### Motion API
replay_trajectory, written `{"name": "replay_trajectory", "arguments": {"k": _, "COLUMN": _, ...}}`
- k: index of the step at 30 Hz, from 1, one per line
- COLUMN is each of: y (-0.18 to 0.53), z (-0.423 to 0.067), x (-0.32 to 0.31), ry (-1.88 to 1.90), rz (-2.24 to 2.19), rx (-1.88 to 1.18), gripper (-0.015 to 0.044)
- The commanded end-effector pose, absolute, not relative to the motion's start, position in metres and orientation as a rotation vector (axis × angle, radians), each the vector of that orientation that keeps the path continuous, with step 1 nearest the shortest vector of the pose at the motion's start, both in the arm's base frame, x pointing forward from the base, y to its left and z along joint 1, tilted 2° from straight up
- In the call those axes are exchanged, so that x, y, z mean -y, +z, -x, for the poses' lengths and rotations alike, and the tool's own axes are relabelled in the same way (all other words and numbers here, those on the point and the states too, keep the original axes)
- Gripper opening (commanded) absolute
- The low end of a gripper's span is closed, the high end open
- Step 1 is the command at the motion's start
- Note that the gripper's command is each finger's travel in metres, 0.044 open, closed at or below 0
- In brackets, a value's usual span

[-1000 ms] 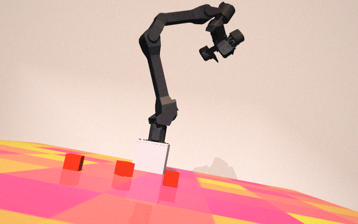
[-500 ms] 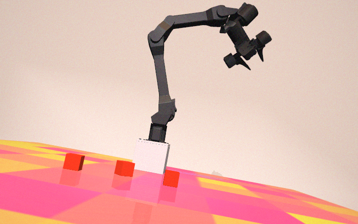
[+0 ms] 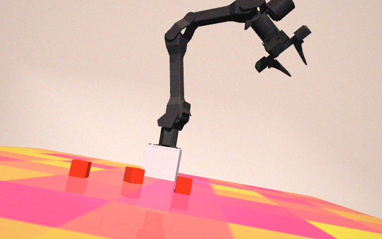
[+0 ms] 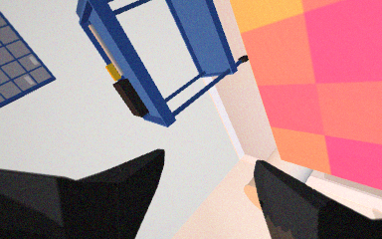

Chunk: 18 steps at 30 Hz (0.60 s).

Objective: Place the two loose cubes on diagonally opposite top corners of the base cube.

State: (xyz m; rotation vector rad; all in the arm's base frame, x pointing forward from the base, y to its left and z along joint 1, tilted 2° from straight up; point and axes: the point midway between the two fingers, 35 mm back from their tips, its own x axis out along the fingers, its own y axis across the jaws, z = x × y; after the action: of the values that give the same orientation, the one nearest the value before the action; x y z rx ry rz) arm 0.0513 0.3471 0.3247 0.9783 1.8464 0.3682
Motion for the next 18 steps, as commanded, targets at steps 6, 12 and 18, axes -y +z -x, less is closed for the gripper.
{"name": "replay_trajectory", "arguments": {"k": 6, "y": 0.282, "z": -0.148, "x": -0.332, "ry": 0.161, "rz": -1.042, "rx": -1.658, "gripper": 0.0265}}
{"name": "replay_trajectory", "arguments": {"k": 12, "y": 0.257, "z": -0.208, "x": -0.305, "ry": 0.022, "rz": -1.075, "rx": -1.546, "gripper": 0.0265}}
{"name": "replay_trajectory", "arguments": {"k": 18, "y": 0.232, "z": -0.262, "x": -0.265, "ry": -0.123, "rz": -1.095, "rx": -1.448, "gripper": 0.0265}}
